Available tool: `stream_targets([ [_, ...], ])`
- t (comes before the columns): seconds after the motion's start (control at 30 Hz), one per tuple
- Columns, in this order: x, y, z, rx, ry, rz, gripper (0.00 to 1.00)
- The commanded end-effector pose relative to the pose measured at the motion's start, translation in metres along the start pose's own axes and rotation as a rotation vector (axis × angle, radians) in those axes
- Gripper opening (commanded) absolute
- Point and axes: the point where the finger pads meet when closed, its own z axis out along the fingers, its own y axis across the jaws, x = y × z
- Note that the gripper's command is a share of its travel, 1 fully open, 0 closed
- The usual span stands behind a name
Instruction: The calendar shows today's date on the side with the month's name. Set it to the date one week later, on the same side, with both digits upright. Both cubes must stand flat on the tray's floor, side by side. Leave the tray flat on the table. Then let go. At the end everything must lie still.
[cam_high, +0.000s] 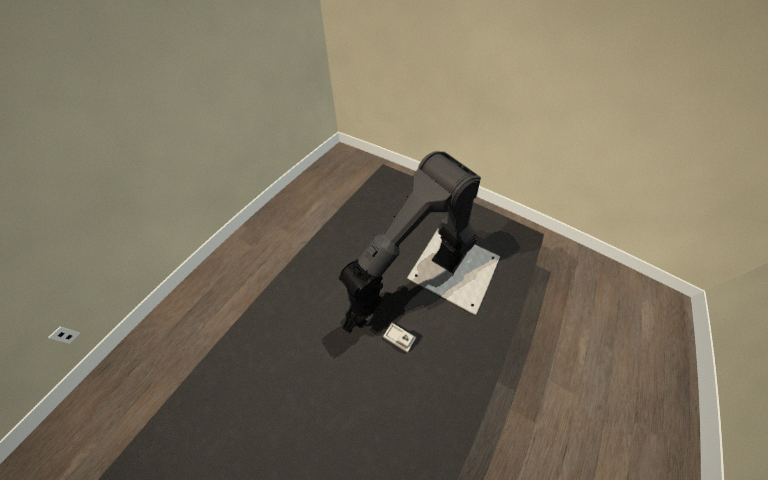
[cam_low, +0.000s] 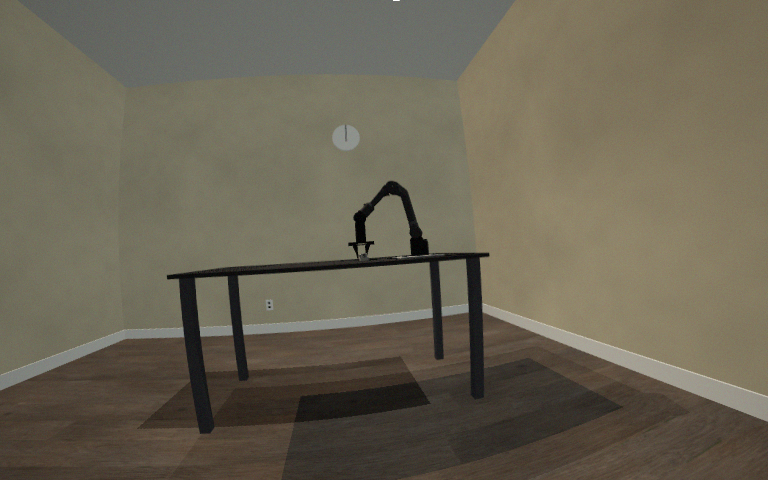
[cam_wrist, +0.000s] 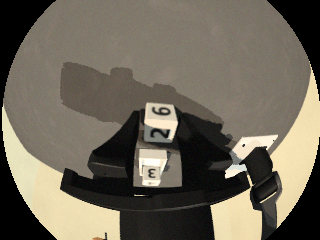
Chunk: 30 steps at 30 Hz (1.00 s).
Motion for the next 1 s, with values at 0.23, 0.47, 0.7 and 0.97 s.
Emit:
stream_targets([
  [0.23,-0.0001,-0.0009,0.0011,0.003,0.000,0.001,0.59],
  [0.47,-0.0001,-0.0009,0.0011,0.003,0.000,0.001,0.59],
  [0.7,-0.0001,-0.0009,0.0011,0.003,0.000,0.001,0.59],
  [0.97,-0.0001,-0.0009,0.0011,0.003,0.000,0.001,0.33],
])
